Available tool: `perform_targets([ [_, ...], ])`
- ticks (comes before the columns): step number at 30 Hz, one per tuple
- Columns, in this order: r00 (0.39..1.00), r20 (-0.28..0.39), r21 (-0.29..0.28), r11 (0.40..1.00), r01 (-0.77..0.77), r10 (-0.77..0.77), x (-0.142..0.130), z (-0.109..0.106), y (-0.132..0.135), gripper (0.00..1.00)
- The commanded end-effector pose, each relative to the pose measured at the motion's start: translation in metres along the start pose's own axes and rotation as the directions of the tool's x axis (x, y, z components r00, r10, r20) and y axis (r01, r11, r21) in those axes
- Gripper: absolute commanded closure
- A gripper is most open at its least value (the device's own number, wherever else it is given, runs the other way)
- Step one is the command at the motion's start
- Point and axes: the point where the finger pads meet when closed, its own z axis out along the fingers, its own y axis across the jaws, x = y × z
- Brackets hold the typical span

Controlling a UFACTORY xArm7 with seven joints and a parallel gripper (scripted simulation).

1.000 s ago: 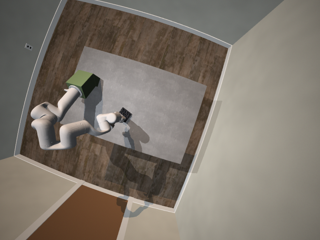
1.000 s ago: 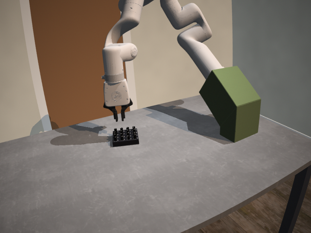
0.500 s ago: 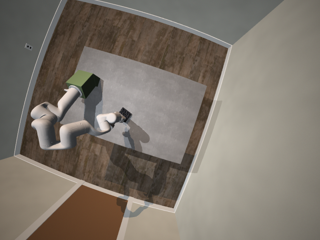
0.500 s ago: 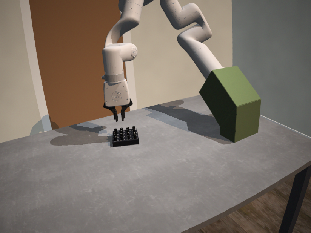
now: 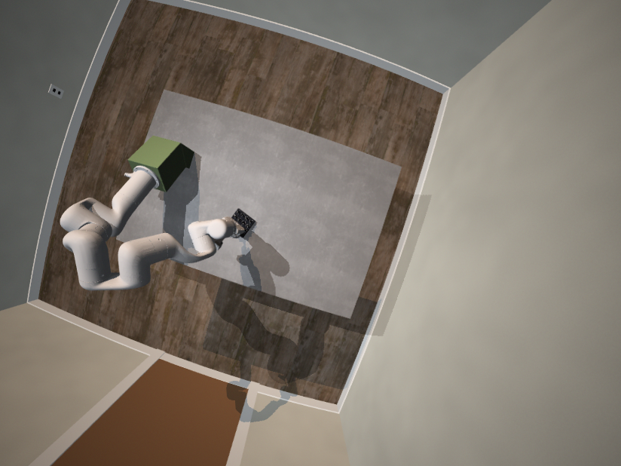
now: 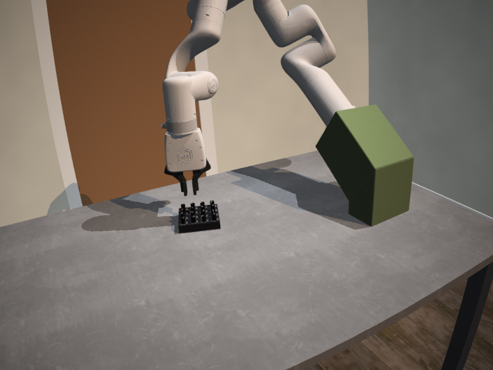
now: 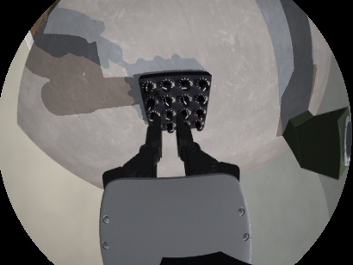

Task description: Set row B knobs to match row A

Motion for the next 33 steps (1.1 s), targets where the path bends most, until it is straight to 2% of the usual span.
perform_targets([
  [1, 1.000, 0.003, 0.003, 1.000, 0.000, 0.000, -0.001, 0.003, -0.001, 0.81],
  [33, 1.000, 0.003, 0.003, 1.000, 0.000, 0.000, -0.002, 0.034, 0.000, 0.81],
])
